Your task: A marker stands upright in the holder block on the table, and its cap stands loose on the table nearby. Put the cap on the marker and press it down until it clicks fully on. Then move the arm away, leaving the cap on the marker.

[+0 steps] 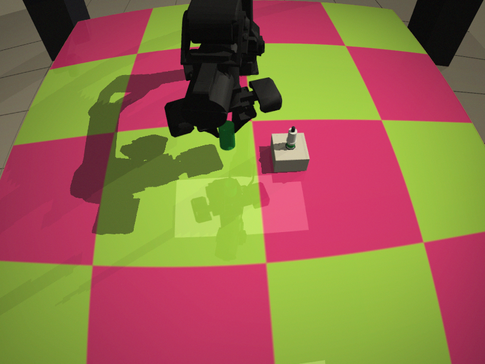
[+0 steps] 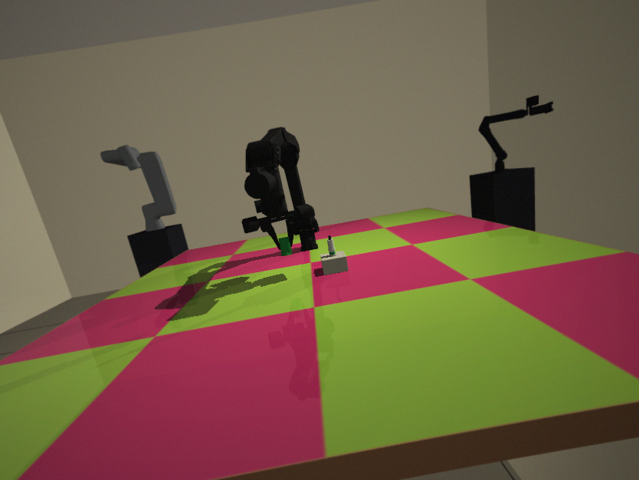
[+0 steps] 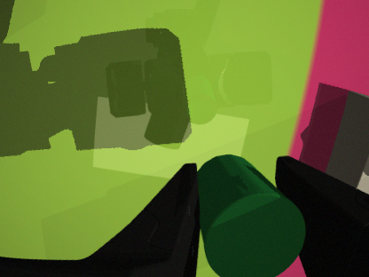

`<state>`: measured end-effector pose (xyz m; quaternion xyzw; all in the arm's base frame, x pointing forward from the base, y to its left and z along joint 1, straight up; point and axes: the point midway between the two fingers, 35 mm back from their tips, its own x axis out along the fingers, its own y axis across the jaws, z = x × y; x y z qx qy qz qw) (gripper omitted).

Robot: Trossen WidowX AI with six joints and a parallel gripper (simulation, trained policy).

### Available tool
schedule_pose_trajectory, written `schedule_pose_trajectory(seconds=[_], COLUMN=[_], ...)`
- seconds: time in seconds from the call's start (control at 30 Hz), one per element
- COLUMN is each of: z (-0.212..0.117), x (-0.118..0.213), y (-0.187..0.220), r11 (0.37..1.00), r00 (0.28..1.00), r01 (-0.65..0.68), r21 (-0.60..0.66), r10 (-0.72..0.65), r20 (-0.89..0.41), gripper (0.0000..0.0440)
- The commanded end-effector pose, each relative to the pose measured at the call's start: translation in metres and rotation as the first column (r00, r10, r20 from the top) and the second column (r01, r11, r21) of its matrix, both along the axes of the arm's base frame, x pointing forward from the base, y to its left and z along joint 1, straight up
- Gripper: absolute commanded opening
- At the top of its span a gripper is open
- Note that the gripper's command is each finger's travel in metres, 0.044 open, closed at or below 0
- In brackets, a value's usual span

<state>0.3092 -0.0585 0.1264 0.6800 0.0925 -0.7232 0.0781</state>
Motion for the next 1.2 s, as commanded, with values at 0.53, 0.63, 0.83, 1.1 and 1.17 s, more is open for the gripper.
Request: schedule_pose_trajectory(seconds=[0.53, 0.63, 0.83, 1.1, 1.17], z=[0.038, 0.041, 0.046, 0.044, 0.041], x=[0.001, -0.002, -0.008, -0.012, -0.012], y=[0.078, 0.089, 0.109, 0.121, 0.122], r11=[0.999, 0.999, 0.998, 0.999, 0.999], r00=[0.999, 0.999, 0.999, 0.999, 0.999], r01=[-0.031, -0.038, -0.049, -0.048, -0.047], r21=[0.026, 0.027, 0.026, 0.021, 0.019], r10=[0.03, 0.038, 0.049, 0.048, 0.047], r20=[0.02, 0.016, 0.007, -0.012, -0.018], gripper=[0.0023, 0.0017, 0.0005, 0.0, 0.0])
